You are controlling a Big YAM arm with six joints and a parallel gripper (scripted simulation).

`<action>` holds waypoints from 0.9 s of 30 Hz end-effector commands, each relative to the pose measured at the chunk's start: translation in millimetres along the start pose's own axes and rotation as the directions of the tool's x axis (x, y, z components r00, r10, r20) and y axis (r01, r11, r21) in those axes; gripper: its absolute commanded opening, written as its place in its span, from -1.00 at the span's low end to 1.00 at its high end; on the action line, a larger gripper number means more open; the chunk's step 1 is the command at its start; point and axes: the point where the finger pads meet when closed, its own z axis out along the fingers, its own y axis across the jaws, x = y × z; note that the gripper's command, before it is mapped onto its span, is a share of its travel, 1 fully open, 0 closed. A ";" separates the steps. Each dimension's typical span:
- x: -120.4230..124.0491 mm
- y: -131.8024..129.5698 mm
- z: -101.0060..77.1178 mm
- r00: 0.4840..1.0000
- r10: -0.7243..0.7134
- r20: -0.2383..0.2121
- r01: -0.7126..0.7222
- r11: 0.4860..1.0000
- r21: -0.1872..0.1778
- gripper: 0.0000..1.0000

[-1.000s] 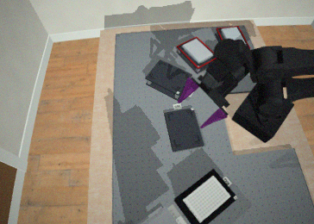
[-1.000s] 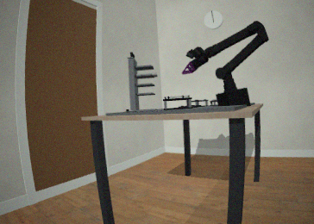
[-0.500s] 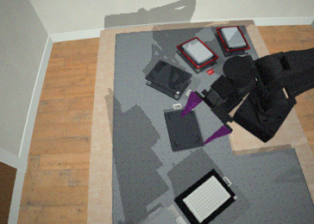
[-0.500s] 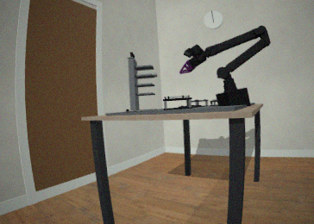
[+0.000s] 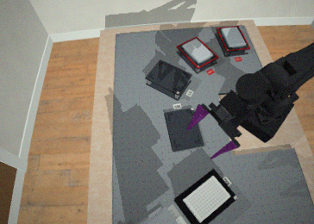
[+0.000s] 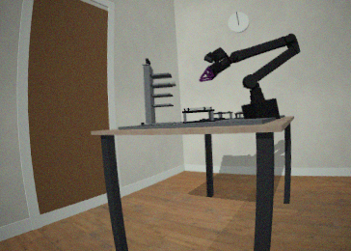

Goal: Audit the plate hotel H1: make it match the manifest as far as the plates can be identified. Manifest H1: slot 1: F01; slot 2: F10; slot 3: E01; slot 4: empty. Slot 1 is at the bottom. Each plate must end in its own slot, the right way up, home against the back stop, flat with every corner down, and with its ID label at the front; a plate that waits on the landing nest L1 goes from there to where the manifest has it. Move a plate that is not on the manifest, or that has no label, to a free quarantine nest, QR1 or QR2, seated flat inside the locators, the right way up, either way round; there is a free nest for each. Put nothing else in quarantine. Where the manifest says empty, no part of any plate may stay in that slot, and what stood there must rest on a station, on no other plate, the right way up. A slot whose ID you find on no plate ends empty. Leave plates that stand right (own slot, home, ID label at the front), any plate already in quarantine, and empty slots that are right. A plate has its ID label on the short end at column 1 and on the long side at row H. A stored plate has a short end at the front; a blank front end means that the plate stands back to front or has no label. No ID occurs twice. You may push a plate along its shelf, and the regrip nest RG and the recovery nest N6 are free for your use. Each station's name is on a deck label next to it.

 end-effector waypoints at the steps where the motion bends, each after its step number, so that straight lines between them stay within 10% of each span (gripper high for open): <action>1: -27.0 15.0 -0.4 0.998 0.025 0.054 -0.023 0.999 -0.028 1.00; 27: -54.3 92.8 2.4 0.995 0.062 0.083 -0.059 0.997 -0.044 1.00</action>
